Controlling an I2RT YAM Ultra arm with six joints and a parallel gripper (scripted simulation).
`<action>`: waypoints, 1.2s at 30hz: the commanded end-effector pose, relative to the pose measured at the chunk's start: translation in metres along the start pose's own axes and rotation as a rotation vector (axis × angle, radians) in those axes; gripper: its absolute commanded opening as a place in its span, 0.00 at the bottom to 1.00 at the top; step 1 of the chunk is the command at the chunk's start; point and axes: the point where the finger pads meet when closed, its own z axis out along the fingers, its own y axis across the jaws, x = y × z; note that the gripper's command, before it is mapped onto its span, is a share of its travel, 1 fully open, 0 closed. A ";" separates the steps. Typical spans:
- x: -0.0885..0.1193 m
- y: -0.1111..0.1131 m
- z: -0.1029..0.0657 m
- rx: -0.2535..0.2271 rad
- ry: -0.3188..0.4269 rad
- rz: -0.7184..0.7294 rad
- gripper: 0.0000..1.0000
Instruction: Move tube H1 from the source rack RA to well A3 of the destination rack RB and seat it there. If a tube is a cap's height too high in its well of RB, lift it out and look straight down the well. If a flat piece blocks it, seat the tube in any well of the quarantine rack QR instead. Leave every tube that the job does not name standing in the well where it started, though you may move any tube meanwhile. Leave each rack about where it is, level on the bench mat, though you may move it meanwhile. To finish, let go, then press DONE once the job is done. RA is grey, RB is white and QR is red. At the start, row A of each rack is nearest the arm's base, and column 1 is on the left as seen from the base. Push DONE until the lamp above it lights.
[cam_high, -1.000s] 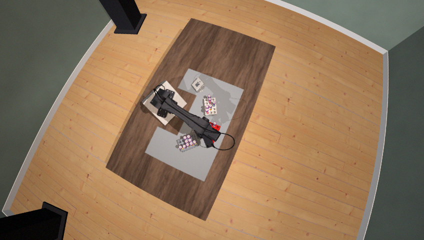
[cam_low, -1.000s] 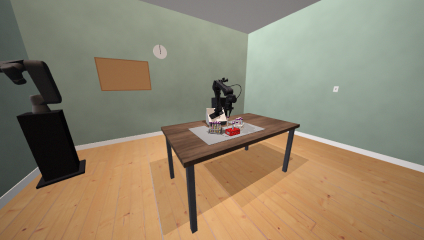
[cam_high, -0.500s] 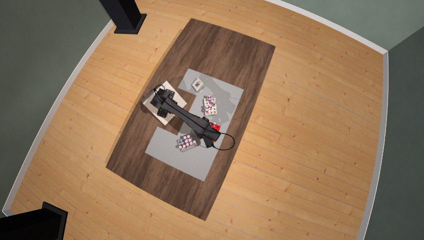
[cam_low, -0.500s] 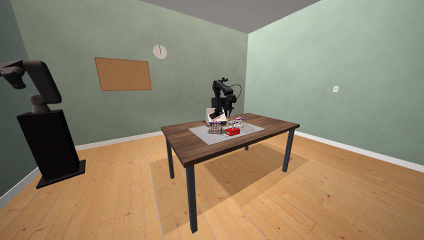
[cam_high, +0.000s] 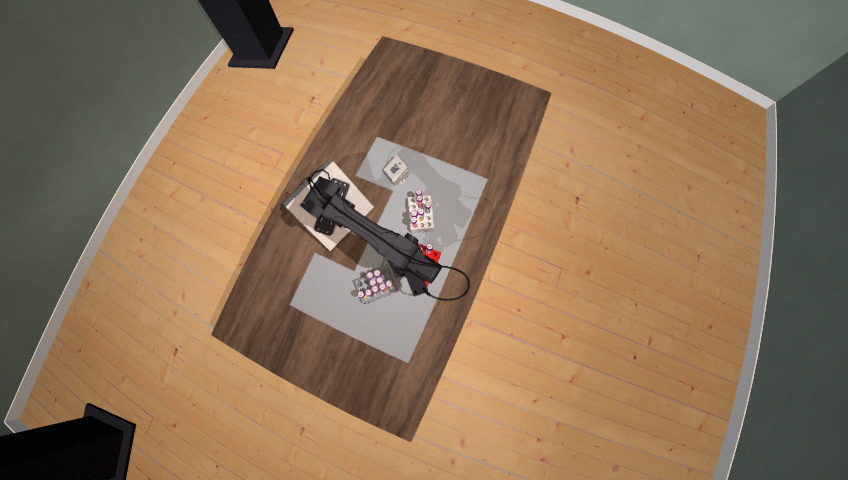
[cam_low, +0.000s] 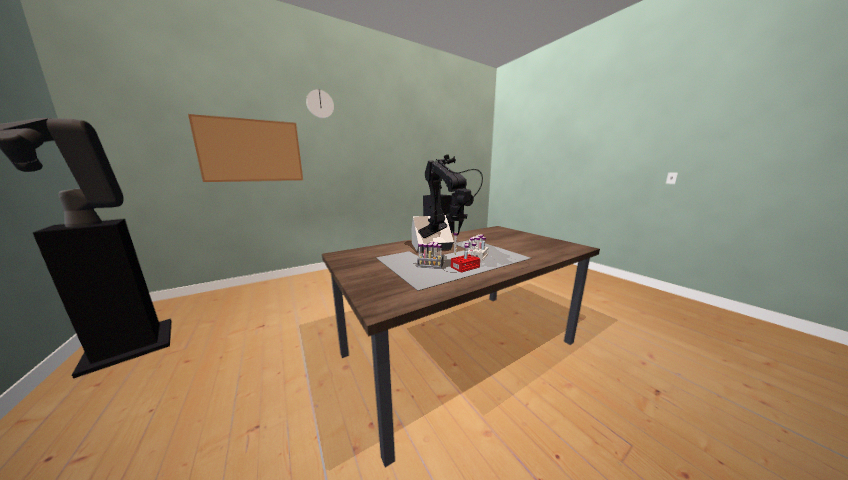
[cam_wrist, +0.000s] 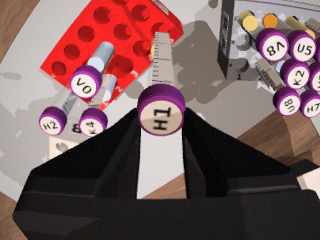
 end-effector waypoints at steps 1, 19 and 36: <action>-0.011 0.003 -0.015 -0.030 -0.048 0.003 0.00; -0.013 0.006 -0.015 -0.039 -0.061 0.001 0.00; -0.001 0.003 -0.002 -0.022 -0.037 -0.001 0.00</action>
